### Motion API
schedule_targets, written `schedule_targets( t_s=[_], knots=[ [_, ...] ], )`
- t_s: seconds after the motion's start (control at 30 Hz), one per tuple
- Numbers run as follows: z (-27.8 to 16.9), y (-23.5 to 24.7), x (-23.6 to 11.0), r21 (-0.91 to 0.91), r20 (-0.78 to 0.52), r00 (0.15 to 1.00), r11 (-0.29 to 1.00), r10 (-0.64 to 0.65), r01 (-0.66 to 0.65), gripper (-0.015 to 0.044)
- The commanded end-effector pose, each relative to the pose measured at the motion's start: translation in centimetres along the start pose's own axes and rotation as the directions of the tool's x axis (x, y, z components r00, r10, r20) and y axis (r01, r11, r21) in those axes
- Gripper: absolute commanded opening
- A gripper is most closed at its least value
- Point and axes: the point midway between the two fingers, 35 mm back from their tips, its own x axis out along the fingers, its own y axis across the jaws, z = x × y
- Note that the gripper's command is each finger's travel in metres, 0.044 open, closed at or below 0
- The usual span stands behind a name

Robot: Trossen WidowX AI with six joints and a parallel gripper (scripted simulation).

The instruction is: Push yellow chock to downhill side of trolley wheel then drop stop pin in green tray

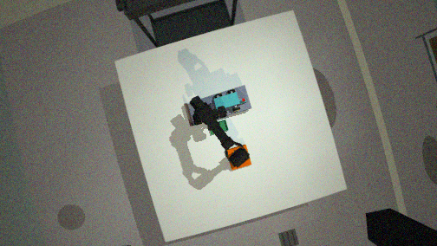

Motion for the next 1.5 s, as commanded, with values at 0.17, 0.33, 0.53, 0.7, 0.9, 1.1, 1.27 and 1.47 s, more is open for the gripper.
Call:
schedule_targets(
  t_s=[0.17, 0.33, 0.53, 0.7, 0.9, 1.1, 1.27, 1.47],
  knots=[
    [0.0, 0.0, -0.6, 0.0, 0.0, 1.0, 1.0, 0.002, -0.002, 0.019],
    [0.1, 0.0, -2.6, -0.001, 0.0, 1.0, 1.0, 0.006, -0.006, 0.019],
    [0.1, -0.1, -4.2, -0.001, 0.0, 1.0, 1.0, 0.006, -0.006, 0.019],
    [0.1, -0.1, -5.6, -0.001, 0.0, 1.0, 1.0, 0.005, -0.005, 0.019],
    [0.1, -0.1, -5.1, -0.006, 0.003, 1.0, 1.0, 0.003, -0.003, 0.0295],
    [-0.8, 0.7, -6.2, 0.129, -0.072, 0.997, 0.992, 0.013, -0.004, 0.019],
    [-2.0, 2.9, -6.8, 0.31, -0.095, 0.995, 0.951, 0.036, -0.005, 0.019],
    [-3.4, 8.1, -7.2, 0.663, -0.082, 0.992, 0.748, 0.096, -0.017, 0.019]
  ],
)
